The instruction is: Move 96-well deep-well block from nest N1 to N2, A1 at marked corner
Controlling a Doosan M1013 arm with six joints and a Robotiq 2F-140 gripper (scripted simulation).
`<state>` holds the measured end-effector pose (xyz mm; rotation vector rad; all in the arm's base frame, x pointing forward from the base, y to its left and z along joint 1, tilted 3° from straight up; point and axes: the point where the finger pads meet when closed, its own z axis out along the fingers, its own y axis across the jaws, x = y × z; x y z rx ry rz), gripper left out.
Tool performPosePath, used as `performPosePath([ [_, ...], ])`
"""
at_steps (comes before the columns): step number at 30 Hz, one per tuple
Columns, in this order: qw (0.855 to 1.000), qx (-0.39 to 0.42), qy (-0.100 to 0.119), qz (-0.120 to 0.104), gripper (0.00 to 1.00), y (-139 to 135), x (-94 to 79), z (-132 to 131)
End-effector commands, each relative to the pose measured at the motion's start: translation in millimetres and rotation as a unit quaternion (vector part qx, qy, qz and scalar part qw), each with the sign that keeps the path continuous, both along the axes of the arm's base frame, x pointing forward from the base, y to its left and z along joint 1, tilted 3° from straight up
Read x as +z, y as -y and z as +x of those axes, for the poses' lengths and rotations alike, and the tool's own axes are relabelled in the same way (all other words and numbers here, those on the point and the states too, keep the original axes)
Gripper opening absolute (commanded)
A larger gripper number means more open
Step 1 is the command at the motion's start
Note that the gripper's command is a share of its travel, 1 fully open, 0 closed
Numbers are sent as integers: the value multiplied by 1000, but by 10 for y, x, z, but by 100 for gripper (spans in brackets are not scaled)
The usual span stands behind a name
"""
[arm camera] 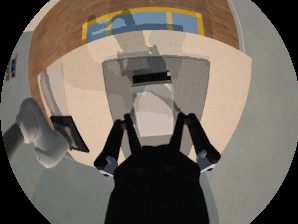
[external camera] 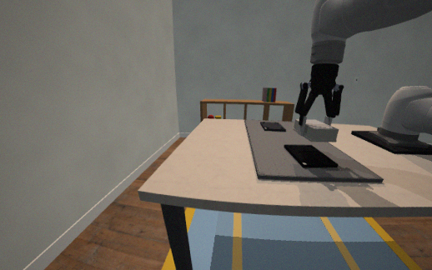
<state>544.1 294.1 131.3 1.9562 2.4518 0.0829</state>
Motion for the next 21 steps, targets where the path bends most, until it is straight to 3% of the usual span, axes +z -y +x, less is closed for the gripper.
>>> performPosePath([
  [1,1000,0,0,0,0,0,1,0],
  [6,999,-43,-2,2,0,96,-2,26],
  [21,999,-43,-2,2,0,515,-14,137],
])
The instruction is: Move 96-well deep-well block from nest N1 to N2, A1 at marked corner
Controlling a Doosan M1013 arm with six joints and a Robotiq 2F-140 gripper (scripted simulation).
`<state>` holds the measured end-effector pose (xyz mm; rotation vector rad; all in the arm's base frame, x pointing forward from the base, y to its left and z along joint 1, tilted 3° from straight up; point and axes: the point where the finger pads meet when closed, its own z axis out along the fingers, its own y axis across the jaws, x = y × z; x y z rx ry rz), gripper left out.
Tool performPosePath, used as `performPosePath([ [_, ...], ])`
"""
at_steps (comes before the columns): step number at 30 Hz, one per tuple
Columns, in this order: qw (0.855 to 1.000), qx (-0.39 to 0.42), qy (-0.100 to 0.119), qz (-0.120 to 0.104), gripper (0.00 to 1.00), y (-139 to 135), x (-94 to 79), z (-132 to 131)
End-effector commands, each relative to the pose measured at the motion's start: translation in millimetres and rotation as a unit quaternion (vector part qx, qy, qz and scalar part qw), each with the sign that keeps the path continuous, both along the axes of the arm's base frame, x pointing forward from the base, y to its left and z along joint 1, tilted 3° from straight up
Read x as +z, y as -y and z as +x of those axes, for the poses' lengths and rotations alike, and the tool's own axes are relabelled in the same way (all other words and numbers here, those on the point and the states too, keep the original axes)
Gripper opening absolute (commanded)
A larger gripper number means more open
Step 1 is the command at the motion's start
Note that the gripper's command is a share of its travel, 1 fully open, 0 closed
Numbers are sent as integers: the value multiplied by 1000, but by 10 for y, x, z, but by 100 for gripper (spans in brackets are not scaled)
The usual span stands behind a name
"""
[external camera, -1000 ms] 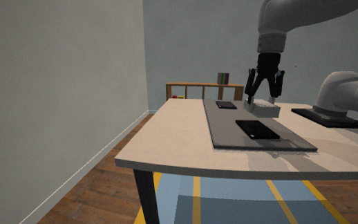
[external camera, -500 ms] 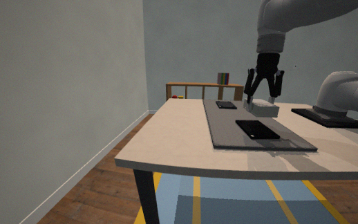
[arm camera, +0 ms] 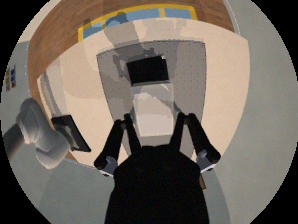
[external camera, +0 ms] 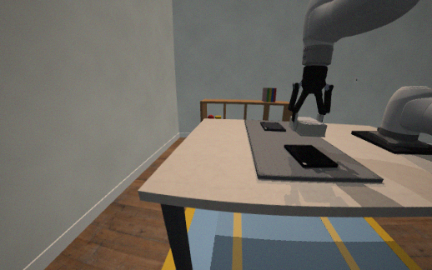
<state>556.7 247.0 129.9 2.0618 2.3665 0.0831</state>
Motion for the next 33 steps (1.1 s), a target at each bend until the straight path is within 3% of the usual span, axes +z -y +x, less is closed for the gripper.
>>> performPosePath([
  [1,1000,0,0,0,0,76,-1,20],
  [33,1000,0,0,0,0,977,-28,261],
])
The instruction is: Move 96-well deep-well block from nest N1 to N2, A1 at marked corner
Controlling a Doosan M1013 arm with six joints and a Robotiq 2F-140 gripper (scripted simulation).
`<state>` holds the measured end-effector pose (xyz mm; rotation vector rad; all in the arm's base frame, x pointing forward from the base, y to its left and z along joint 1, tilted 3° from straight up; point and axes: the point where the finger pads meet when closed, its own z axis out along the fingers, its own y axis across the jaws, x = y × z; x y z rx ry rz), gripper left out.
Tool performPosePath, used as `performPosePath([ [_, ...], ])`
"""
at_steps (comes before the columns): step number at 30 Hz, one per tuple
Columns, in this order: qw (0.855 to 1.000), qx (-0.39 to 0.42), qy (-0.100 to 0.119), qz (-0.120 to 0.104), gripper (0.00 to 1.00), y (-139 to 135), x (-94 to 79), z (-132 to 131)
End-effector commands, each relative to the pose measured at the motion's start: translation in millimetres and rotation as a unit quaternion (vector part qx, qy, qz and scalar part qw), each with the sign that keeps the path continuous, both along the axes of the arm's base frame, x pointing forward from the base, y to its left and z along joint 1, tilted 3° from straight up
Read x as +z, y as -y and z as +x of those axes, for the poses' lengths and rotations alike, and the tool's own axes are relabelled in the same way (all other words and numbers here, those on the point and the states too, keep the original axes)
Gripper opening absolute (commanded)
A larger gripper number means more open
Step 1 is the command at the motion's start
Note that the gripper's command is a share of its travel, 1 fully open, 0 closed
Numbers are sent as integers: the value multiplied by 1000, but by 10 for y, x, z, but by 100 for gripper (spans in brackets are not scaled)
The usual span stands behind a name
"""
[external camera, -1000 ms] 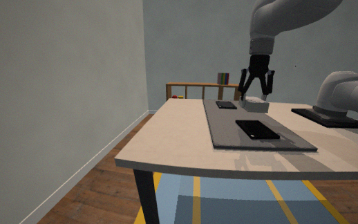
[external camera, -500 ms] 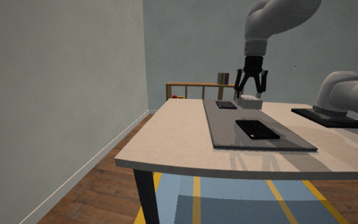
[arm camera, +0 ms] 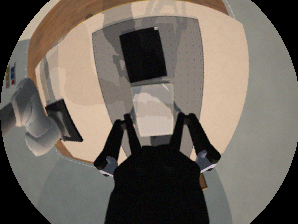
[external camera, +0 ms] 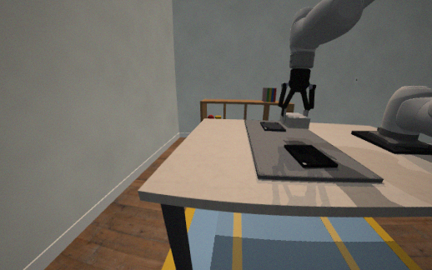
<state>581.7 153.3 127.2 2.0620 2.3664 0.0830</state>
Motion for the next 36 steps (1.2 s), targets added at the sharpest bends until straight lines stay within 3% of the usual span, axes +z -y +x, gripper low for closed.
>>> performPosePath([
  [1,1000,0,0,0,0,72,-1,19],
  [36,1000,0,0,0,0,1070,-31,286],
])
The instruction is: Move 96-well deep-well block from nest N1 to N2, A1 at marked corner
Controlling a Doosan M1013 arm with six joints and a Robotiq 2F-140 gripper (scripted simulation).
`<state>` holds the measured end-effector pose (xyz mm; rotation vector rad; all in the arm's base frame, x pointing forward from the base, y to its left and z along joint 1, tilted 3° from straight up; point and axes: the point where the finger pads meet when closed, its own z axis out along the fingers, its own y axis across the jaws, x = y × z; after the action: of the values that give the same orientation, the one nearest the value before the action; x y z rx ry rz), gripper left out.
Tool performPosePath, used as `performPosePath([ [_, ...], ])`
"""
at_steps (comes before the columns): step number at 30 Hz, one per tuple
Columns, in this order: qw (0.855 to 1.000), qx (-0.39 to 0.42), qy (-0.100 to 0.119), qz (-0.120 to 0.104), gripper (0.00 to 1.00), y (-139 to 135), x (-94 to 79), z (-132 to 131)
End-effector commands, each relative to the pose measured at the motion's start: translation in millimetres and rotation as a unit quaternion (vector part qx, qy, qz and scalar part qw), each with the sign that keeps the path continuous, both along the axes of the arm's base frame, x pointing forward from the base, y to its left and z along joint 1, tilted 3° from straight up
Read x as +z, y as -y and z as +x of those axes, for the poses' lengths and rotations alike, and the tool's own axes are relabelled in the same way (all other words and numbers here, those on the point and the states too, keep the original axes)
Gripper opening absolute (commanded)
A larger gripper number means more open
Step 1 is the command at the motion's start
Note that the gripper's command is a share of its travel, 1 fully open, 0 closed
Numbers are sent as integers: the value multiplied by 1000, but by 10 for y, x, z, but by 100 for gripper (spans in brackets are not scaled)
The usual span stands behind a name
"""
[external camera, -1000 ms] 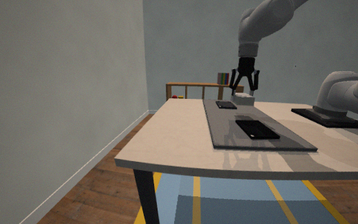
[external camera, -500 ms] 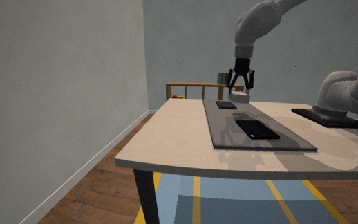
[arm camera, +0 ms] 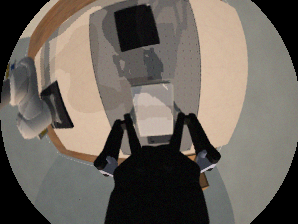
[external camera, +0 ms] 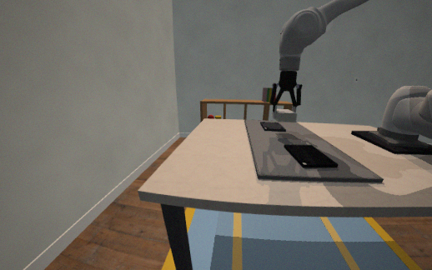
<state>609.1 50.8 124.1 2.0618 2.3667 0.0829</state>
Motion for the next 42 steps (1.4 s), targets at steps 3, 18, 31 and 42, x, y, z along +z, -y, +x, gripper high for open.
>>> performPosePath([
  [3,1000,0,0,0,0,142,-3,38],
  [18,1000,0,0,0,0,560,-15,150],
  [31,1000,0,0,0,0,914,-26,245],
  [42,1000,0,0,0,0,1274,-36,341],
])
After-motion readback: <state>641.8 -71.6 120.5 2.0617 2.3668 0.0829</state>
